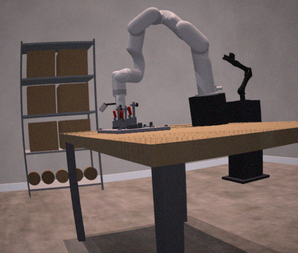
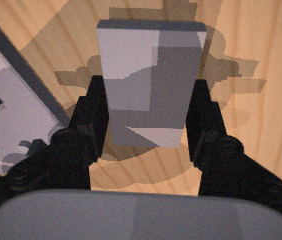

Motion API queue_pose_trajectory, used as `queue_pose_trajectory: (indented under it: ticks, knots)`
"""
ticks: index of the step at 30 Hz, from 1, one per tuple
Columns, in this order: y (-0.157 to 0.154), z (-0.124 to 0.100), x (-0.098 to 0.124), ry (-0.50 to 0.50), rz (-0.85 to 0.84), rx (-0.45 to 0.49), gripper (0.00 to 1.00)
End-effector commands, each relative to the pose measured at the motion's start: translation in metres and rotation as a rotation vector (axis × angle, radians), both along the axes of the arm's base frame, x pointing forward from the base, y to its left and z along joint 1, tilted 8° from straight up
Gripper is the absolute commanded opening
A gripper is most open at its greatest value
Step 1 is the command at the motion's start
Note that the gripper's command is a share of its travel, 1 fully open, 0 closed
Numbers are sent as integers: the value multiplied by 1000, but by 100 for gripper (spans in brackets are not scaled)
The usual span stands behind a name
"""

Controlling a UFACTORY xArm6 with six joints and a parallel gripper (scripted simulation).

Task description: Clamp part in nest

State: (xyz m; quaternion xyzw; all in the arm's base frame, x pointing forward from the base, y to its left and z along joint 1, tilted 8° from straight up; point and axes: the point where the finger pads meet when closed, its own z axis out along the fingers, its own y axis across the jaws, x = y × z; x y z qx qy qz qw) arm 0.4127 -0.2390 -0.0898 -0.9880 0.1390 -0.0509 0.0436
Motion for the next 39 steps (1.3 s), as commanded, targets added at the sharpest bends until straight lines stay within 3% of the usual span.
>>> queue_pose_trajectory:
  ticks: [1,3,18,29,39]
  knots:
    - [-2,17,0,-3,0,-2,0]
    - [-2,17,0,-3,0,-2,0]
    - [-6,75,-7,-3,0,-2,0]
    - [-8,97,-10,-3,0,-2,0]
    - [-8,102,-10,-3,0,-2,0]
